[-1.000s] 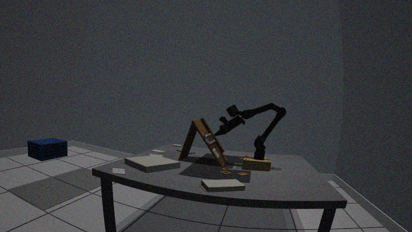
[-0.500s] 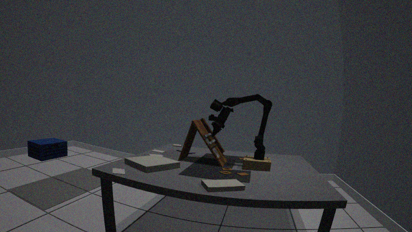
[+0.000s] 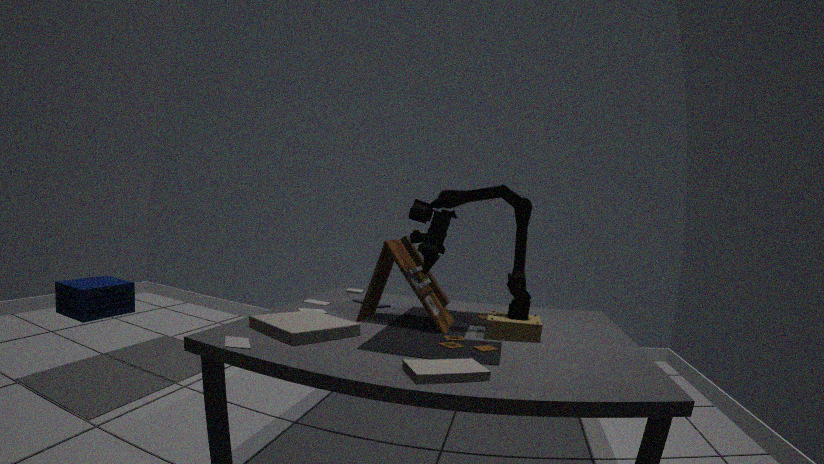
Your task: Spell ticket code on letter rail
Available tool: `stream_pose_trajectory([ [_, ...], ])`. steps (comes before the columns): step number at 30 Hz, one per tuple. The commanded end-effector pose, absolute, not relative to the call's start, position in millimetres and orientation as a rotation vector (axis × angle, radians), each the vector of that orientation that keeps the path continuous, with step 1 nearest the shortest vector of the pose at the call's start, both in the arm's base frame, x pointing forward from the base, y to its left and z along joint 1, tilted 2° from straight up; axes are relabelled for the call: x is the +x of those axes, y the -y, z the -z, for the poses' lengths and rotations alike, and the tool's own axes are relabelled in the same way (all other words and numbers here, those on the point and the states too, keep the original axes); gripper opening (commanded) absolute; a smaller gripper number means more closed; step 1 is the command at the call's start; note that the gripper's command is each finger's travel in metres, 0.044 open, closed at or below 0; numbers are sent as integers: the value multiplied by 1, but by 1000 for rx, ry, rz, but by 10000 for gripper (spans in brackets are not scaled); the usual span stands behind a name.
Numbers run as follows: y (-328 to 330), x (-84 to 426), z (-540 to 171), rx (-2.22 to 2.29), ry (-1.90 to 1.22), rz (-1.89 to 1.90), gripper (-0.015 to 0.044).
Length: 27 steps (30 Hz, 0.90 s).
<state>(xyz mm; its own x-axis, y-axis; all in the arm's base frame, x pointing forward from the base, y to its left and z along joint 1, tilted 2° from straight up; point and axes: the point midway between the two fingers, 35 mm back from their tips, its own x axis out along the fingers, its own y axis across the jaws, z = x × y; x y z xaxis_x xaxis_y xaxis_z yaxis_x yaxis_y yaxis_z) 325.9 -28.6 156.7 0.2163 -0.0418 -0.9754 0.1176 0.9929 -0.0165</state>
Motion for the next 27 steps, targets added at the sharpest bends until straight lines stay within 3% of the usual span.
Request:
stream_pose_trajectory([
  [1,29,327,-155,66,-1353,117,0],
  [27,32,338,-147,66,-1352,117,0],
])
